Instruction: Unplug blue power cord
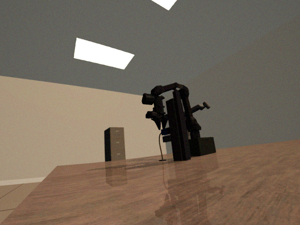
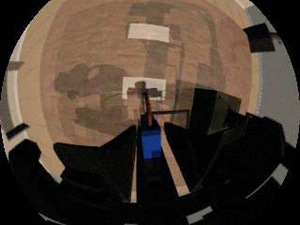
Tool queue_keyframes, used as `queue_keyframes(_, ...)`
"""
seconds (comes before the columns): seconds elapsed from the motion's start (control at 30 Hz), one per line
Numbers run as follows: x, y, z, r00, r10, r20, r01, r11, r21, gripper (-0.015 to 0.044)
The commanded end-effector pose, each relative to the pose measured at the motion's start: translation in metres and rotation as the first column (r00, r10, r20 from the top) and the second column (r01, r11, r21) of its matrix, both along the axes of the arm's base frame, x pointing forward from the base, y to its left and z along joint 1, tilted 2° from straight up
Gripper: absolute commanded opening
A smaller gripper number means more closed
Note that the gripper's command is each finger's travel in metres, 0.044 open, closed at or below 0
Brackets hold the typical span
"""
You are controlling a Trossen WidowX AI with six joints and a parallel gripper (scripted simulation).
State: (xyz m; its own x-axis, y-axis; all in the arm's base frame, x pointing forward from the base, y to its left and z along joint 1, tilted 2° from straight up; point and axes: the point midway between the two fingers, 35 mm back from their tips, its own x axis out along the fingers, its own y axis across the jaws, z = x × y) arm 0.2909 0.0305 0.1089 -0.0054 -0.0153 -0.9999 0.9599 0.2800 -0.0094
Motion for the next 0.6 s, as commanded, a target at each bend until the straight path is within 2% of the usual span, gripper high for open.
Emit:
queue_keyframes(0.0,-0.0022,0.0068,0.0023,1.0,-0.002,0.008,0.002,1.0,0.001,0.016)
queue_keyframes(0.57,-0.0053,0.0166,-0.0058,1.0,-0.002,0.008,0.002,1.0,0.002,0.016)
